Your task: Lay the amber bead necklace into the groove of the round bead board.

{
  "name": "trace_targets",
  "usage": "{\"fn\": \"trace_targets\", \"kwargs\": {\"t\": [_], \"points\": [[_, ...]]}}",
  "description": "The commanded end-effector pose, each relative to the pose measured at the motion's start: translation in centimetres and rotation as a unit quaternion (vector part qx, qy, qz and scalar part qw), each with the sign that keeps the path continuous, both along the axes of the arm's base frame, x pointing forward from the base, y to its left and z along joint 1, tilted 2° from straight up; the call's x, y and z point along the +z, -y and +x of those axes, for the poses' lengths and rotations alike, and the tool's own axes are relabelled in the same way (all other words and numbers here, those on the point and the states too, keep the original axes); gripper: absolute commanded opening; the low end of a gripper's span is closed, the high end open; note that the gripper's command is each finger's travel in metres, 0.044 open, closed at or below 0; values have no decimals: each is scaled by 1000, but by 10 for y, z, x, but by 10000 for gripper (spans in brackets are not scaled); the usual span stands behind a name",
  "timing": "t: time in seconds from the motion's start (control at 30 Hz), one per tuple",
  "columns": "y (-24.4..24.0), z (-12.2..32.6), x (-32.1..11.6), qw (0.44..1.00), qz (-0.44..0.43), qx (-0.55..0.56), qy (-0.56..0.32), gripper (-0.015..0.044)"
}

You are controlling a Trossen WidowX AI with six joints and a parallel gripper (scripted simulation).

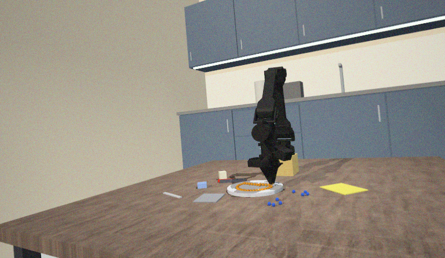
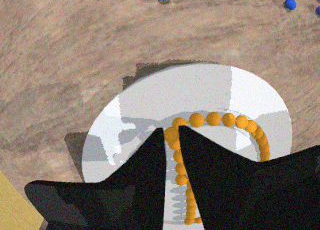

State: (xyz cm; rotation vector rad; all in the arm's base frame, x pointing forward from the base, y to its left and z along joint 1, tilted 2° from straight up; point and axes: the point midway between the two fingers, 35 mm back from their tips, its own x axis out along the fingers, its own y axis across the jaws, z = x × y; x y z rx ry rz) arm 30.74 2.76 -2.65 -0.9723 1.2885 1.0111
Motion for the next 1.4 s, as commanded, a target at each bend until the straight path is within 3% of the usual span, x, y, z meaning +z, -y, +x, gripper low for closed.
{"fn": "trace_targets", "kwargs": {"t": [0.0, 0.2, 0.77, 1.37], "points": [[0, -2, -5, 1000, 0, -2, -2, 0], [-1, -2, -8, 1000, 0, -2, -2, 0], [0, -1, -2, 1000, 0, 0, -1, 440], [0, -1, 0, 1000, 0, -2, -2, 440]]}}
